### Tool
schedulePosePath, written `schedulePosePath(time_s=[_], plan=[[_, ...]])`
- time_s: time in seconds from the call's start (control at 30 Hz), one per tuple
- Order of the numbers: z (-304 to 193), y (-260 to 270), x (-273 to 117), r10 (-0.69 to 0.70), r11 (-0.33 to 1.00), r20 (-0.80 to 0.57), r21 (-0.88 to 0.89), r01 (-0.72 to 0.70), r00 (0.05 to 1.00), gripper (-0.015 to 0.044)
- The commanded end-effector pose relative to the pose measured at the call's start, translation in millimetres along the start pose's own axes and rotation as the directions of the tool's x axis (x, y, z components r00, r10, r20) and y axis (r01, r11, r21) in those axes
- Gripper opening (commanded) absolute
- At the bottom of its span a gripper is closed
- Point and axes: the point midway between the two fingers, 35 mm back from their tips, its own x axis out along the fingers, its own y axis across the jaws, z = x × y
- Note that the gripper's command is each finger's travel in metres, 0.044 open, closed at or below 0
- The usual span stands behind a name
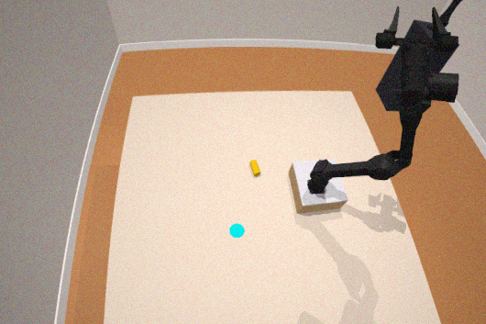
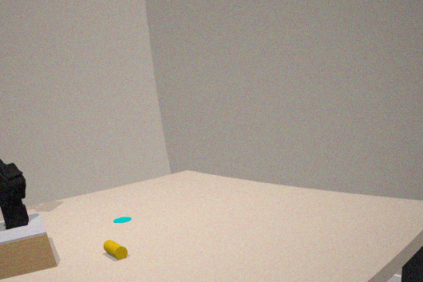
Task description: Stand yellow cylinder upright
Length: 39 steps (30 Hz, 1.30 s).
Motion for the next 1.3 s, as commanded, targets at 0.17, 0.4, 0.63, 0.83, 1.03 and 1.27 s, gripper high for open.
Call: schedulePosePath(time_s=[0.17,0.4,0.63,0.83,1.03,1.27], plan=[[0,-31,6,-0.072,0.994,-0.006,-0.082,0.071,0.997,0.0309],[5,-105,13,-0.243,0.936,-0.003,-0.263,0.234,0.970,0.0309],[13,-158,14,-0.365,0.859,0.016,-0.381,0.343,0.931,0.0309],[27,-224,9,-0.506,0.728,0.056,-0.507,0.461,0.861,0.0309],[45,-286,-5,-0.632,0.566,0.108,-0.612,0.553,0.767,0.0309],[70,-353,-30,-0.755,0.350,0.180,-0.703,0.619,0.631,0.0309]])
